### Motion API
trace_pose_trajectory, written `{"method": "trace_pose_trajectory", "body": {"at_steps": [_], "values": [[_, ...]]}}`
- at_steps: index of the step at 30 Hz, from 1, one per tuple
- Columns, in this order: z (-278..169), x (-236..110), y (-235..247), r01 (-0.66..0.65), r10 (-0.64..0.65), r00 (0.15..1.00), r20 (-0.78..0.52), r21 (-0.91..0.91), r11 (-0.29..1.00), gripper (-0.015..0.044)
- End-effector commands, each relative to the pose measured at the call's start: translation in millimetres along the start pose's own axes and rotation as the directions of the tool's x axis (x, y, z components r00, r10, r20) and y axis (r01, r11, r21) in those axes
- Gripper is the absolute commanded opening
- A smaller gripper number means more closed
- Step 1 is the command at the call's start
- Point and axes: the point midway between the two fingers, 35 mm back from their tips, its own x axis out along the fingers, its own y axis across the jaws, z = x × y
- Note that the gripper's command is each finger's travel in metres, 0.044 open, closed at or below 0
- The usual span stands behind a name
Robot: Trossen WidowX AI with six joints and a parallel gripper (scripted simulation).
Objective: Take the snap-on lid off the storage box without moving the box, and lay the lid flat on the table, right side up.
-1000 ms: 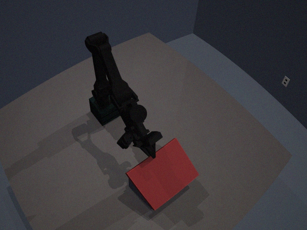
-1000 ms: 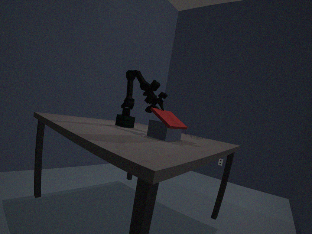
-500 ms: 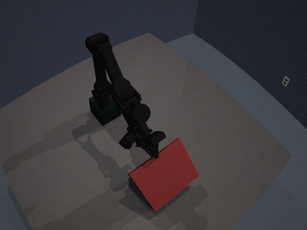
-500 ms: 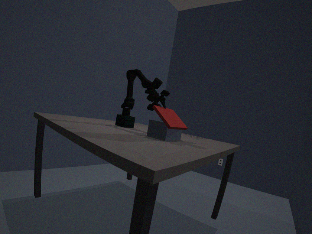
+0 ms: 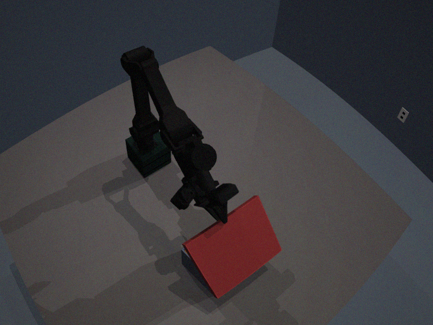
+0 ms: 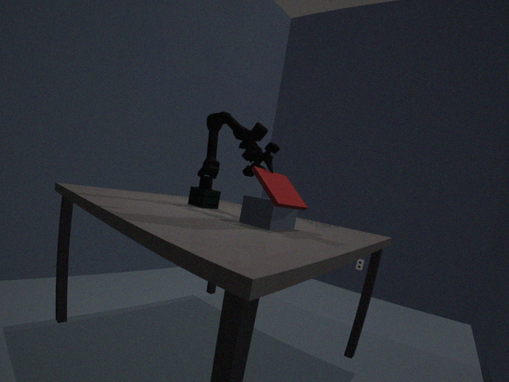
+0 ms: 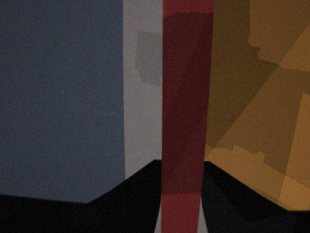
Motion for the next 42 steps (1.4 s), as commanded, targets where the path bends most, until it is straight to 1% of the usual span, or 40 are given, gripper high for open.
{"method": "trace_pose_trajectory", "body": {"at_steps": [1, 16, 25, 42], "values": [[1.1, -5.8, 11.7, -0.020, 0.020, 1.000, 0.006, 0.004, 1.000, 0.0000], [1.1, -18.9, 26.7, -0.020, 0.020, 1.000, 0.006, 0.004, 1.000, 0.0000], [1.3, -18.3, 24.9, -0.020, 0.020, 1.000, 0.006, 0.004, 1.000, 0.0000], [34.4, -19.8, 15.4, -0.020, 0.020, 1.000, 0.008, 0.001, 1.000, 0.0000]]}}
